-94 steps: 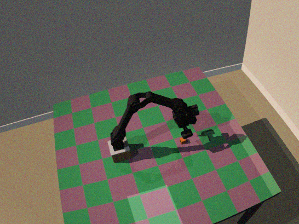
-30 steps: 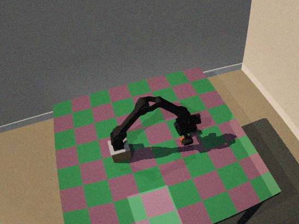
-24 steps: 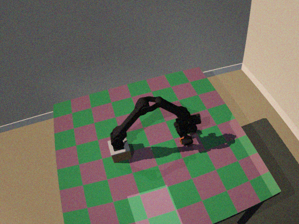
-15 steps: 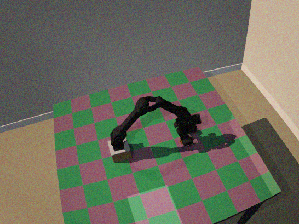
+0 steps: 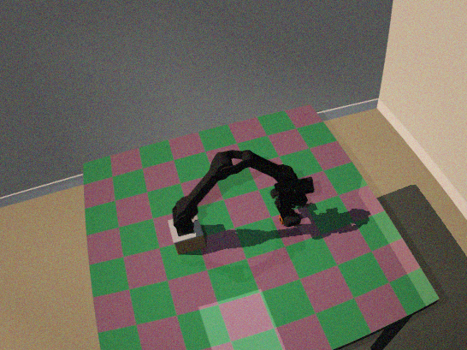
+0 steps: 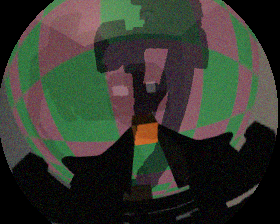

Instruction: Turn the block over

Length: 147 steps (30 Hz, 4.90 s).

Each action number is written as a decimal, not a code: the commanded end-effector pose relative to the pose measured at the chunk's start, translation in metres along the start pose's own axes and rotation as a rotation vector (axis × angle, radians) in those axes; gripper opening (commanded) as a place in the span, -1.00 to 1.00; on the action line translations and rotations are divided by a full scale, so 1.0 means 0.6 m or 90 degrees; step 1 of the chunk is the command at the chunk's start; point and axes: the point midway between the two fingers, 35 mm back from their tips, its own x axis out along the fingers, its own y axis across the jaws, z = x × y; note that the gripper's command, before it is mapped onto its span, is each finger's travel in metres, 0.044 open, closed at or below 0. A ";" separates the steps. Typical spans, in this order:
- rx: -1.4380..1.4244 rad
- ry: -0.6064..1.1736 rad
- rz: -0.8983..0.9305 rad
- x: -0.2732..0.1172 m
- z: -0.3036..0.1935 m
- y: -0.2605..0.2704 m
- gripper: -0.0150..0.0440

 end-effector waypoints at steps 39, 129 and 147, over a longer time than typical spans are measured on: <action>0.001 -0.305 -0.003 -0.010 0.004 -0.002 -0.49; -0.001 -0.692 -0.003 0.037 -0.006 -0.001 1.00; -0.001 -0.692 -0.003 0.037 -0.006 -0.001 1.00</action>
